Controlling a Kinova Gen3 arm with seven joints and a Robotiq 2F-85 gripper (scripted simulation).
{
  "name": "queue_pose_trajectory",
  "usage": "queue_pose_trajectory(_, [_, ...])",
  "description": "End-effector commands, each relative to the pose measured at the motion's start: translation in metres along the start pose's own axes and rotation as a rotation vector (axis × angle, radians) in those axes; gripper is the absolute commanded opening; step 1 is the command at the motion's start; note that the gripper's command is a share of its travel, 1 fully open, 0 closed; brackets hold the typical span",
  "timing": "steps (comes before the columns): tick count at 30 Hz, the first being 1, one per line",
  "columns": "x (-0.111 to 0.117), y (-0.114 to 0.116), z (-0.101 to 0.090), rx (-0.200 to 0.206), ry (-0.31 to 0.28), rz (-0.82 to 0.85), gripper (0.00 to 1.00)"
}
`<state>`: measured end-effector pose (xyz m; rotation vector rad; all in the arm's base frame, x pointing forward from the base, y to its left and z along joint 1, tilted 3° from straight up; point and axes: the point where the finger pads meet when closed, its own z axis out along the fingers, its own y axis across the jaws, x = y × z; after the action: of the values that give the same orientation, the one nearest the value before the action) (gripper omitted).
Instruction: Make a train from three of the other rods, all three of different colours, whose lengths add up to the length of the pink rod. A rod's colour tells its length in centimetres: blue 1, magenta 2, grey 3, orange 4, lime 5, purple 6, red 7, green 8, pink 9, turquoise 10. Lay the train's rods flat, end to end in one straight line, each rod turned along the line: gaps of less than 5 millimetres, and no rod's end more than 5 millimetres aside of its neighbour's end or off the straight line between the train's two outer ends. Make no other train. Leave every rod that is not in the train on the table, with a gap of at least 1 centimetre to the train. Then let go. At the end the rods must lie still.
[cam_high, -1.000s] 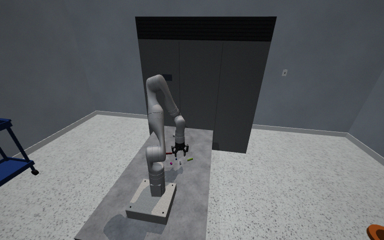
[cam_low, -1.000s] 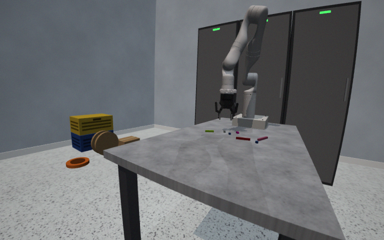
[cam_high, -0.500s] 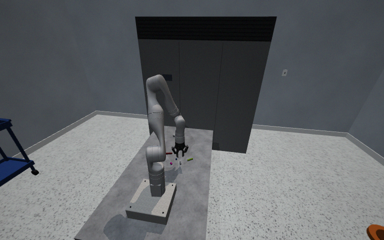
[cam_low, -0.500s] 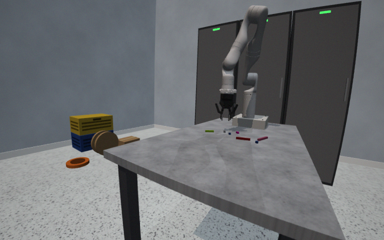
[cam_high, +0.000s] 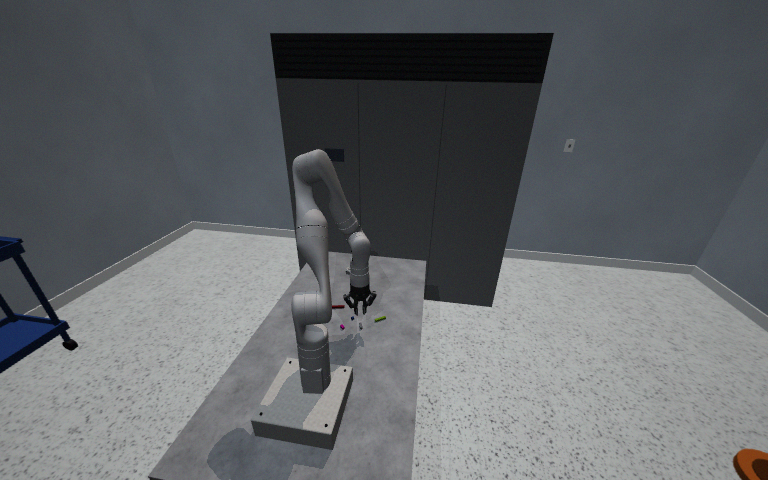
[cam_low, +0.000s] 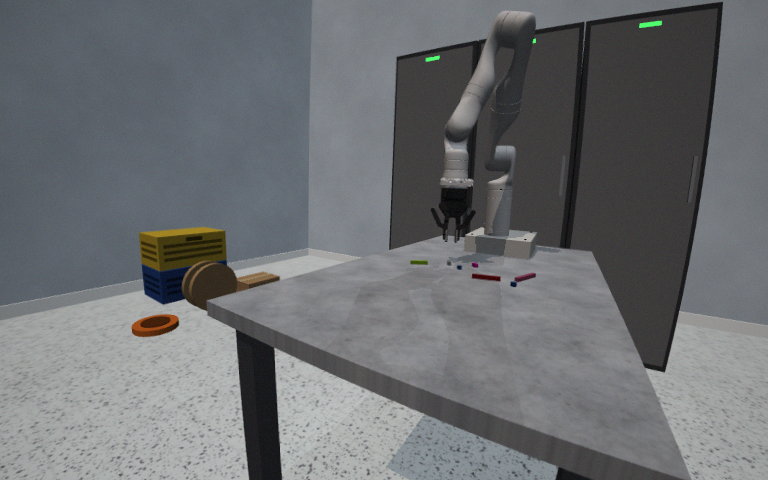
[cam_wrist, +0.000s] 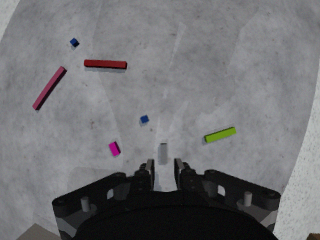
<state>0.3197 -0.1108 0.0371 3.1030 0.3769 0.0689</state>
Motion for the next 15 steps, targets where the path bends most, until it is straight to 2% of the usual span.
queue_pose_trajectory(1, [-0.001,0.000,0.001,0.000,0.000,0.002,0.24])
queue_pose_trajectory(15, [-0.001,0.000,0.016,0.000,0.000,0.002,0.24])
